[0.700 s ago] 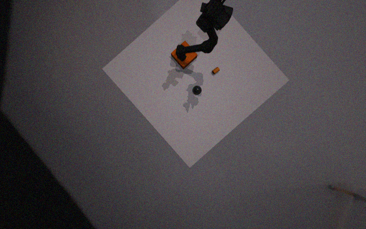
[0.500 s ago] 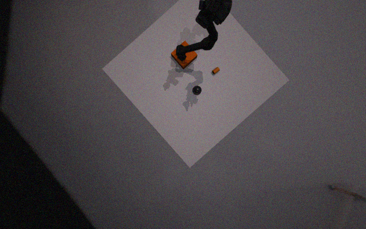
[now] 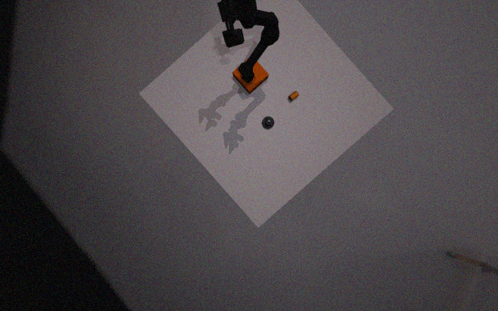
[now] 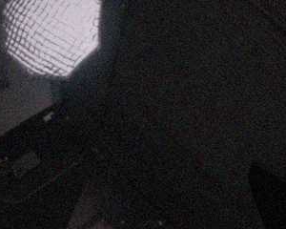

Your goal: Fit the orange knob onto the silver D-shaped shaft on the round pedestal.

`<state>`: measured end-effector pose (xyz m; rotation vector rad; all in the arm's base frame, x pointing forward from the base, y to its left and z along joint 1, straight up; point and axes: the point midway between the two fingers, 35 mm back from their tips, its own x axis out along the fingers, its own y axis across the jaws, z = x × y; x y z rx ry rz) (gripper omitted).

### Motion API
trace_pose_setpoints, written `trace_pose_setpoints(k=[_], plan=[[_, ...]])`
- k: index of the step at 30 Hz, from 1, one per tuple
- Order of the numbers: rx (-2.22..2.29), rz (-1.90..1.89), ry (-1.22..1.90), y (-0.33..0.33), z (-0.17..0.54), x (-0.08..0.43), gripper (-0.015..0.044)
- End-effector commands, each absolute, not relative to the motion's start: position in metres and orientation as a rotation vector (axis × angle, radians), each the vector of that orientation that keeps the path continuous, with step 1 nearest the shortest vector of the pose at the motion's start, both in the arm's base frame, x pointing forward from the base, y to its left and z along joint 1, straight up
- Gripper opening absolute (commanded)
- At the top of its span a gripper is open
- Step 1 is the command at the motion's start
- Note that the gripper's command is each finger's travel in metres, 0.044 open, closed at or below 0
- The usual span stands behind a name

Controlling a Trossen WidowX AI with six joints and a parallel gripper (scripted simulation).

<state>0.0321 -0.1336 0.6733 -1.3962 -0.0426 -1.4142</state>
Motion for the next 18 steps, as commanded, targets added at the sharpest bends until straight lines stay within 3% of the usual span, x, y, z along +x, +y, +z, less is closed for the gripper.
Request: trace_pose_setpoints(k=[1, 9, 18], plan=[[-1.179, -1.294, -0.029, -0.2, 0.642, 0.046, 0.044], [-0.916, -1.027, 0.042, -0.273, 0.578, 0.125, 0.044], [-0.673, -0.688, 0.173, -0.281, 0.493, 0.245, 0.044]])
